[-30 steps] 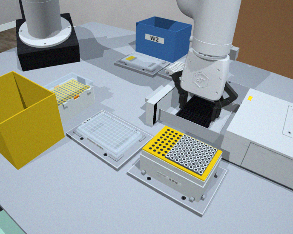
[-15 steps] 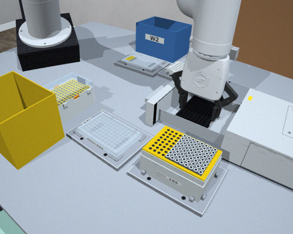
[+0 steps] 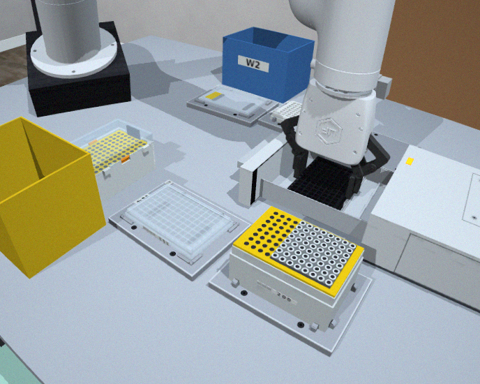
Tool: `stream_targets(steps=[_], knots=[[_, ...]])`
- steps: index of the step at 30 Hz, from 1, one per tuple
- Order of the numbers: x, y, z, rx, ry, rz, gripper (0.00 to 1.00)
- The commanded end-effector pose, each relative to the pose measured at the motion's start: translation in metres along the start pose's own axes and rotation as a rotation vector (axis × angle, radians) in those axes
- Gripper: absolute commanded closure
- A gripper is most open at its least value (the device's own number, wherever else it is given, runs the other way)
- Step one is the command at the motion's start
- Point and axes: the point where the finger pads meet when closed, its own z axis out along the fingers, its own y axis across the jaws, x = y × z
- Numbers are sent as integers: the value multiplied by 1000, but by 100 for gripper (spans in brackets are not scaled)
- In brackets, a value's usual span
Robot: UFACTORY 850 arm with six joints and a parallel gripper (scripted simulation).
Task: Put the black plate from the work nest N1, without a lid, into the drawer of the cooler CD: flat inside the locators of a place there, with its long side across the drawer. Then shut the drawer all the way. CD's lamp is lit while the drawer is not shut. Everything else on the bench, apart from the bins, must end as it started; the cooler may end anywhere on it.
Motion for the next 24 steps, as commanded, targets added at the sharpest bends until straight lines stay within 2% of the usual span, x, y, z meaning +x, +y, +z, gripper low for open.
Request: stream_targets(steps=[1, 7, 8, 24], knots=[[0, 1, -1, -2, 0, 0, 100], [0, 1, -1, -2, 0, 0, 100], [0, 1, 0, -2, 0, 0, 0], [0, 1, 0, -2, 0, 0, 0]])
